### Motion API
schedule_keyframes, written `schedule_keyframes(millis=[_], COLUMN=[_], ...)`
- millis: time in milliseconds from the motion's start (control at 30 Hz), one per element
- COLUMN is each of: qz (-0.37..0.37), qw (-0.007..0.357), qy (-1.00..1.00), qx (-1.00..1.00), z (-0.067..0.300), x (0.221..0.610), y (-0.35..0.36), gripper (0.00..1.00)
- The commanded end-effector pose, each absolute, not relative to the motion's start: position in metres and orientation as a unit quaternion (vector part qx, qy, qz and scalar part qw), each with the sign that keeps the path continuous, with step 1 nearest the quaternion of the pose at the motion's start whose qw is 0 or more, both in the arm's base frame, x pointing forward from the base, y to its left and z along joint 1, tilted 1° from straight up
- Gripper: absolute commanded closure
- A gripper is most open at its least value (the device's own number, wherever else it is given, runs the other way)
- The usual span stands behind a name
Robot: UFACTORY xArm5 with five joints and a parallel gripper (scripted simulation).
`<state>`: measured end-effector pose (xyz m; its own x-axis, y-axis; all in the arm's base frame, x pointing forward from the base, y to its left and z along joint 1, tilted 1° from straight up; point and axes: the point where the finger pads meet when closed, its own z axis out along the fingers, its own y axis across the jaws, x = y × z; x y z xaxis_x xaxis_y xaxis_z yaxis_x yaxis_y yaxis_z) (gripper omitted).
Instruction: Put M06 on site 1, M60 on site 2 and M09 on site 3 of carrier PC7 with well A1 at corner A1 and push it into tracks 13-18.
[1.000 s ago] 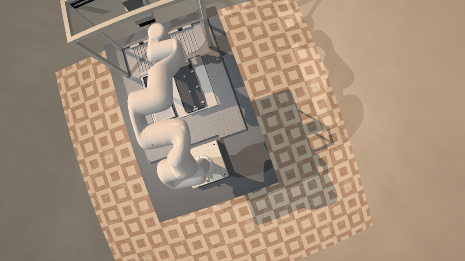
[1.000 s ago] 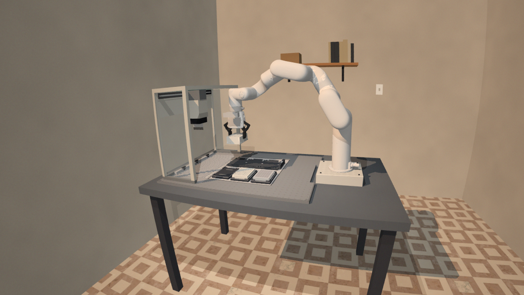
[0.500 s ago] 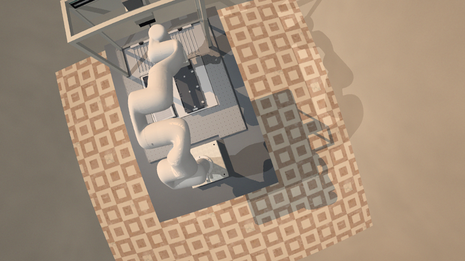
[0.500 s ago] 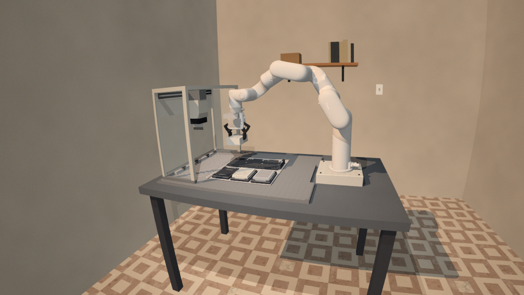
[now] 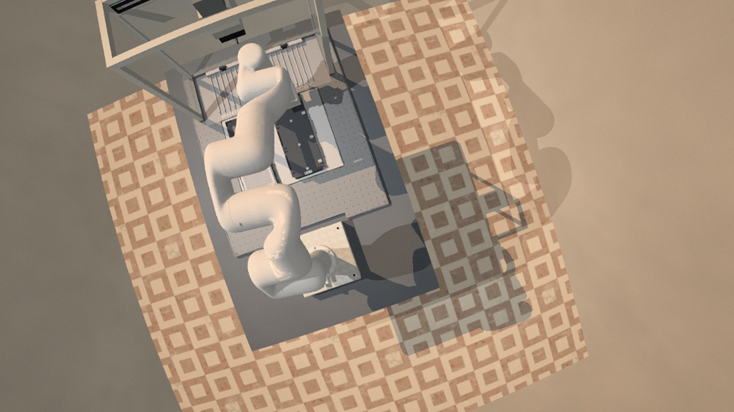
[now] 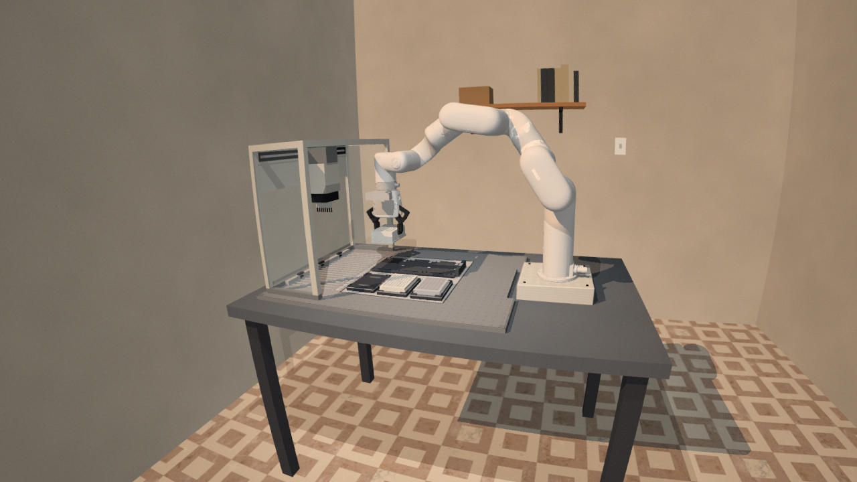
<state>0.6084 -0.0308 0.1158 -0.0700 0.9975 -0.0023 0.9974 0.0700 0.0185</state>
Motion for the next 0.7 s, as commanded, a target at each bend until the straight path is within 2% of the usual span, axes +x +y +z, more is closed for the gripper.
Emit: schedule_keyframes(millis=[0,667], qz=[0.009,0.009], qw=[0.008,0.008], qy=[0.731,0.731], qx=[0.682,0.682], z=[0.112,0.082], x=[0.610,0.610], y=[-0.031,-0.031], gripper=[1.00,1.00])
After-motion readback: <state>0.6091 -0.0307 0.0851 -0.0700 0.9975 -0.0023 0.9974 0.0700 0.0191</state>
